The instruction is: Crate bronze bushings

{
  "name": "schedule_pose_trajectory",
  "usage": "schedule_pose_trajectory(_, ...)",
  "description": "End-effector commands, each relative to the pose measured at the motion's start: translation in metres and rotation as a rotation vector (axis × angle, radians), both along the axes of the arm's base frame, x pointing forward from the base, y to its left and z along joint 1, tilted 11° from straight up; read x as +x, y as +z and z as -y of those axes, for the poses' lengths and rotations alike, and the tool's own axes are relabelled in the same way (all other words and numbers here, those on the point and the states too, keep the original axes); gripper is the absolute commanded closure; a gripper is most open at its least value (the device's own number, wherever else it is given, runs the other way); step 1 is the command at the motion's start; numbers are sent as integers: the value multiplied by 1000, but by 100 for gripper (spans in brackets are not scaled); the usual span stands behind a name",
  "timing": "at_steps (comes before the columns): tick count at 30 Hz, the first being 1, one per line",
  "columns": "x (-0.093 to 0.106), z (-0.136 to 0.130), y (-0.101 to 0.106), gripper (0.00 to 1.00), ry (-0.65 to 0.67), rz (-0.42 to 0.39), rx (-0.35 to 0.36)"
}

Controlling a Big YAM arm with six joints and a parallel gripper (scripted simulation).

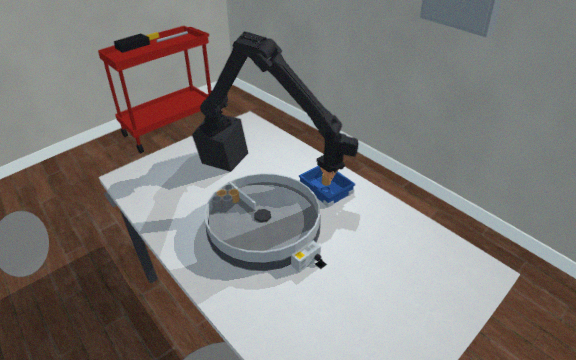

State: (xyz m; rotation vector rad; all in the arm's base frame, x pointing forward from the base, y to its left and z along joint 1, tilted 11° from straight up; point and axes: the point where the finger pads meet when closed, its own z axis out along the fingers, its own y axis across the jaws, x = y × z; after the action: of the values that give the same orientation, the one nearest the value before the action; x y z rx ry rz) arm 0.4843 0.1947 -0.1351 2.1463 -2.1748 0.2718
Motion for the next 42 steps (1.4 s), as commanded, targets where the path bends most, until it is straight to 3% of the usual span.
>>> schedule_pose_trajectory(1,26,-5,9,100,4,46,21)
schedule_pose_trajectory(2,27,-12,28,100,14,70,33)
schedule_pose_trajectory(4,24,-7,5,100,10,46,22)
schedule_pose_trajectory(8,22,-1,-5,100,4,36,17)
schedule_pose_trajectory(11,24,-4,-8,100,8,41,19)
schedule_pose_trajectory(13,36,-9,12,100,8,80,37)
schedule_pose_trajectory(18,31,-4,-1,100,5,61,28)
schedule_pose_trajectory(19,15,1,-9,100,9,17,8)
schedule_pose_trajectory(20,15,1,-11,100,9,18,9)
schedule_pose_trajectory(42,20,-1,-6,100,8,36,17)
